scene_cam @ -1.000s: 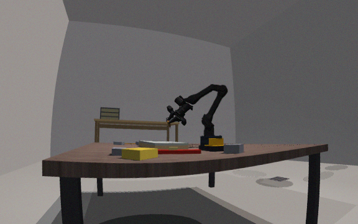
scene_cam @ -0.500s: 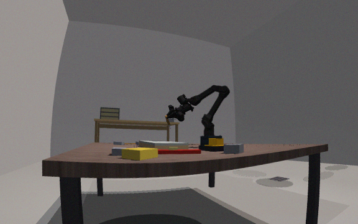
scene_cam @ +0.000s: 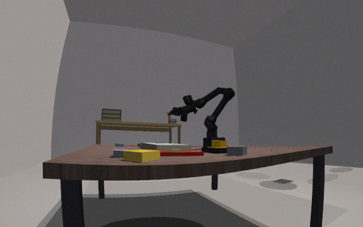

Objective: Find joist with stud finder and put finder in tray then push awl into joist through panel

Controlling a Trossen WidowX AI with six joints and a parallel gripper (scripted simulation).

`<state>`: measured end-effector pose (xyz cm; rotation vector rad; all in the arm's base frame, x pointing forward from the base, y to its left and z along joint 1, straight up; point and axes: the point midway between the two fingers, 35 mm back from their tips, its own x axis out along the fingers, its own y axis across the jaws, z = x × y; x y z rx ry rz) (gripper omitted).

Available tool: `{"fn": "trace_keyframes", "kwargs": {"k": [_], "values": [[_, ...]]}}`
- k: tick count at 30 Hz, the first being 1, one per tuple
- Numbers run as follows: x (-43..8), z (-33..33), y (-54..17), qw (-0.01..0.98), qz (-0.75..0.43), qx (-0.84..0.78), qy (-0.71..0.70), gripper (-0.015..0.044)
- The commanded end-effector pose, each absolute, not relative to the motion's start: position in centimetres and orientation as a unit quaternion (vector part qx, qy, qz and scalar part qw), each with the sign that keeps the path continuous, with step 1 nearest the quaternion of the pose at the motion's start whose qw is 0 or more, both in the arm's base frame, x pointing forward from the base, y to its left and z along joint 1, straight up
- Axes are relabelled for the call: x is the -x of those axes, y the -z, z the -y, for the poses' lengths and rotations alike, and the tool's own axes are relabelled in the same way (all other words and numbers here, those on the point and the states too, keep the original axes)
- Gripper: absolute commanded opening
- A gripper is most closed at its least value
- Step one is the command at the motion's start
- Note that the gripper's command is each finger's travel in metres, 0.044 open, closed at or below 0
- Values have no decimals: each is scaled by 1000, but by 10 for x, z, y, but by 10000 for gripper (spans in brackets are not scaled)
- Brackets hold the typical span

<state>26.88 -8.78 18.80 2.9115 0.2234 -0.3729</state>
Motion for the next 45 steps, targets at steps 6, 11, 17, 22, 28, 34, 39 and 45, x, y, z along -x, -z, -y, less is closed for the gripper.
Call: {"fn": "trace_keyframes", "kwargs": {"k": [6, 11, 17, 22, 28, 34, 39, 45], "values": [[-269, 83, -195, 48, -82, -990, 106, 0], [-285, 66, -193, 49, -129, -985, 103, 0], [-304, 42, -190, 52, -187, -976, 100, 0], [-317, 19, -185, 53, -235, -966, 98, 0], [-331, -11, -178, 55, -292, -950, 95, 0], [-342, -43, -170, 57, -347, -931, 92, 0], [-348, -72, -161, 58, -393, -913, 90, 0], [-351, -108, -150, 59, -445, -889, 87, 0]]}}
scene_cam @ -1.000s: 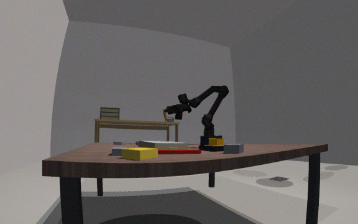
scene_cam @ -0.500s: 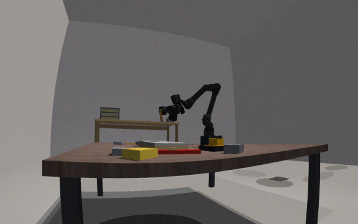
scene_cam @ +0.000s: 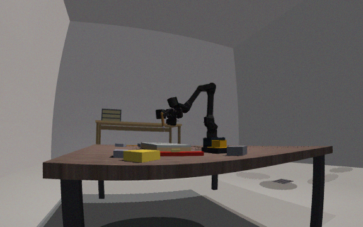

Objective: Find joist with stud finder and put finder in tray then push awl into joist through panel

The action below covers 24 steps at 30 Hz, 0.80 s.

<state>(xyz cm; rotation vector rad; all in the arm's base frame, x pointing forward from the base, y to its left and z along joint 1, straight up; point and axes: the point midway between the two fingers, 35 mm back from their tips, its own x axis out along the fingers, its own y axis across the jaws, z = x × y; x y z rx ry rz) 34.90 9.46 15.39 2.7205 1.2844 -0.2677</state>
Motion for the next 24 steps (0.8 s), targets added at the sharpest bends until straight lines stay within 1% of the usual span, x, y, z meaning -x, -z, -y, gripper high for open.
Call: {"fn": "trace_keyframes", "kwargs": {"k": [1, 24], "values": [[-351, -111, -149, 59, -449, -887, 87, 0], [-352, -112, -137, 59, -451, -887, 87, 0]]}}
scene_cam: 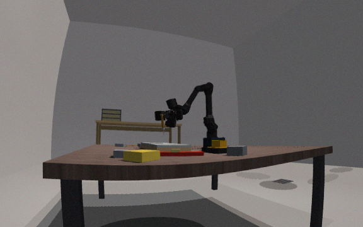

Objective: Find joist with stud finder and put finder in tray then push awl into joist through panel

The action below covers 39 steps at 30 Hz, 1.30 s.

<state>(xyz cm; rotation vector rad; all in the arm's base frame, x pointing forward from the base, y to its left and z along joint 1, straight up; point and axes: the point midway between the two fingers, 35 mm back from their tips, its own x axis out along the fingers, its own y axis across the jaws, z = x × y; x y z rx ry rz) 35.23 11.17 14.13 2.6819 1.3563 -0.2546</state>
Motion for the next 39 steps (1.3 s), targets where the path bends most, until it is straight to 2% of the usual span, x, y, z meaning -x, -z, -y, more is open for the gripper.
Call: {"fn": "trace_keyframes", "kwargs": {"k": [1, 39], "values": [[-352, -112, -137, 59, -451, -887, 87, 0], [-353, -112, -114, 59, -451, -887, 87, 0]]}}
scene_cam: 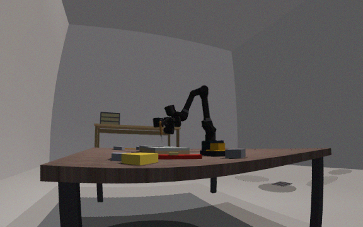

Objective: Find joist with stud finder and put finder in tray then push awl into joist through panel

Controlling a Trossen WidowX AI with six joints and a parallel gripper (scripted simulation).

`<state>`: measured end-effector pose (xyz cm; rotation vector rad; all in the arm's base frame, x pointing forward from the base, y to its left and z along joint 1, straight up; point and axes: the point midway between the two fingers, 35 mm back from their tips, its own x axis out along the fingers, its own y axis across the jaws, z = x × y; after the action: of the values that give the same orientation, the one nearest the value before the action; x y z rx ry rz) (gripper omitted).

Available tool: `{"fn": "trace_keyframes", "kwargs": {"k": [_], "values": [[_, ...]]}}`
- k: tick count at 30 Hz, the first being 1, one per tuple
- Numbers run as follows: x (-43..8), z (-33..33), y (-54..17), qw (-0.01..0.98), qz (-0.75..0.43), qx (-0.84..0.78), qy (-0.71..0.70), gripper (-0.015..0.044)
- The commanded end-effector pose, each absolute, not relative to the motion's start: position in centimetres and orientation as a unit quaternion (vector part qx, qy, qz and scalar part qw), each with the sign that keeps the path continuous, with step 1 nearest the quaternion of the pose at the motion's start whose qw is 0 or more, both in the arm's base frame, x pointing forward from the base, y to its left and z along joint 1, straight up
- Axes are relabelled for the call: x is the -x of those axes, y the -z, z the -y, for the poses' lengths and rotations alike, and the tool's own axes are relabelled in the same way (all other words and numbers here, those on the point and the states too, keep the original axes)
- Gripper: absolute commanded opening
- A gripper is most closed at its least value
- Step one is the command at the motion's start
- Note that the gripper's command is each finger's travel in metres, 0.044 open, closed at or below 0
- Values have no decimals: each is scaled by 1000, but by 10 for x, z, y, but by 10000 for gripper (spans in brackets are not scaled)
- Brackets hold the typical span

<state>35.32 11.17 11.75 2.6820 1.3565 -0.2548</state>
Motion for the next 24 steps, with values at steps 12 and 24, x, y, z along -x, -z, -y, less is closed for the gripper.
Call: {"fn": "trace_keyframes", "kwargs": {"k": [12, 24], "values": [[-353, -112, -106, 59, -451, -887, 87, 0], [-353, -112, -87, 59, -451, -887, 87, 0]]}}
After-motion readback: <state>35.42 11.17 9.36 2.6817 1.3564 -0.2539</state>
